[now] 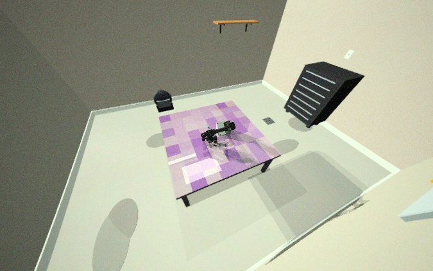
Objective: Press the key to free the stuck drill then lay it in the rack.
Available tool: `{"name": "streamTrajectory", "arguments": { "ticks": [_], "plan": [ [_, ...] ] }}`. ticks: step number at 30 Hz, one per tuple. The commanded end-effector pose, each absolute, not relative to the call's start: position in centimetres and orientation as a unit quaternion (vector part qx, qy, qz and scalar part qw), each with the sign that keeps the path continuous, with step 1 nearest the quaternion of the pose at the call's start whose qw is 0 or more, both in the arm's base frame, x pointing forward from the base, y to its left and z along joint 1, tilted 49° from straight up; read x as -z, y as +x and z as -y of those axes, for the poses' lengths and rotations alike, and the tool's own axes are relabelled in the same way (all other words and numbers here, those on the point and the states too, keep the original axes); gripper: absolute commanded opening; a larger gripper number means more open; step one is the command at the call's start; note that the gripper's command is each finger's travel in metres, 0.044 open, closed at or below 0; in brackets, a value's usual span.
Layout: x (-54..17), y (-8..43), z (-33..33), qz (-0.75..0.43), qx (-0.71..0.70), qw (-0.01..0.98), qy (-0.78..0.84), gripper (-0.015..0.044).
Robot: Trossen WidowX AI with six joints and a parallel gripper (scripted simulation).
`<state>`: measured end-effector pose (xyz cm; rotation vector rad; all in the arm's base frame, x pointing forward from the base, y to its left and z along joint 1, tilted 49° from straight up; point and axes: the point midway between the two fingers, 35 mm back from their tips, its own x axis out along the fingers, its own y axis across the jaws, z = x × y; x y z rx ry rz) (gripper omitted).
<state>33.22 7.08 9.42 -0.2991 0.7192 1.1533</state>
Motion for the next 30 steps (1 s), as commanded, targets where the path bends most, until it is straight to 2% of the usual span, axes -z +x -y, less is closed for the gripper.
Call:
{"name": "streamTrajectory", "arguments": {
  "ticks": [1, 30],
  "plan": [
    [-9.7, 33.3, -7.0, -0.333, -0.529, 0.768, -0.138, 0.0000],
    [-10.7, 32.7, -5.7, -0.334, -0.529, 0.768, -0.139, 0.0000]
  ]
}}
